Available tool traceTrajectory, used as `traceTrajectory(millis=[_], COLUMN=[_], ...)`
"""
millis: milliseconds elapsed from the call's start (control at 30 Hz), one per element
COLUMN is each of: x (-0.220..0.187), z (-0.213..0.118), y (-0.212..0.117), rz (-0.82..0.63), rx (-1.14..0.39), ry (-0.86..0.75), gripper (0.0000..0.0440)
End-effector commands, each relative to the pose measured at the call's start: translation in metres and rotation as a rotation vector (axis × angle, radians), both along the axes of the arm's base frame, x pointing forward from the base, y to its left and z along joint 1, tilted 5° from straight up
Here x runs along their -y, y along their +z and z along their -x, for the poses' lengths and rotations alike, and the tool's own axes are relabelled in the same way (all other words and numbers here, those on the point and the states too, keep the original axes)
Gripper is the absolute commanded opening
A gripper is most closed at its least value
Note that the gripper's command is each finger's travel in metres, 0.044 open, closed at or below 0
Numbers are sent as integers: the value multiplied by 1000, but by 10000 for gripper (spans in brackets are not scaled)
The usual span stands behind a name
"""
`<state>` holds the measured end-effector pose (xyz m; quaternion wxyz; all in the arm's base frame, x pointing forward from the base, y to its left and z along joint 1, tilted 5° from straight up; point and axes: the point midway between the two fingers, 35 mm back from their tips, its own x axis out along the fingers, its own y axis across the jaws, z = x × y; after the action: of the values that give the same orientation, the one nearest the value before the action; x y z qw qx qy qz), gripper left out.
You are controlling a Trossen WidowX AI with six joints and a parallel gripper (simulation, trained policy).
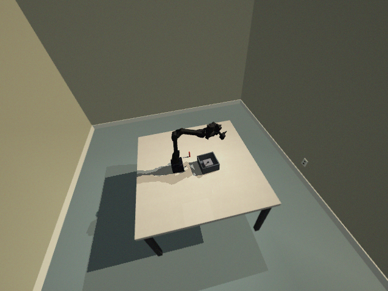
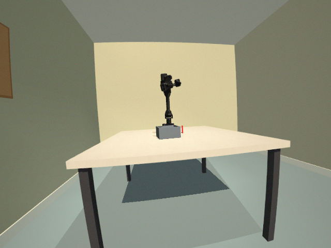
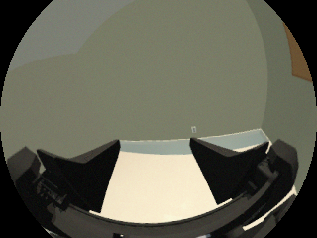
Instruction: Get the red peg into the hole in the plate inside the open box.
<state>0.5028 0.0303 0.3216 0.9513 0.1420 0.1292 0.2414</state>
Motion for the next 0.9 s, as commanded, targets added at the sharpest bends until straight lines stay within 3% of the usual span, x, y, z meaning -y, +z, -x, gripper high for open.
traceTrajectory(millis=[0,67,467,867], x=[0,-1,-26,-62], z=[2,7,53,123], y=[-5,-16,-80,-133], rz=[-2,-10,-65,-70], rx=[-29,-94,-496,-892], ry=[-8,-22,-110,-217], gripper=[415,440,440,440])
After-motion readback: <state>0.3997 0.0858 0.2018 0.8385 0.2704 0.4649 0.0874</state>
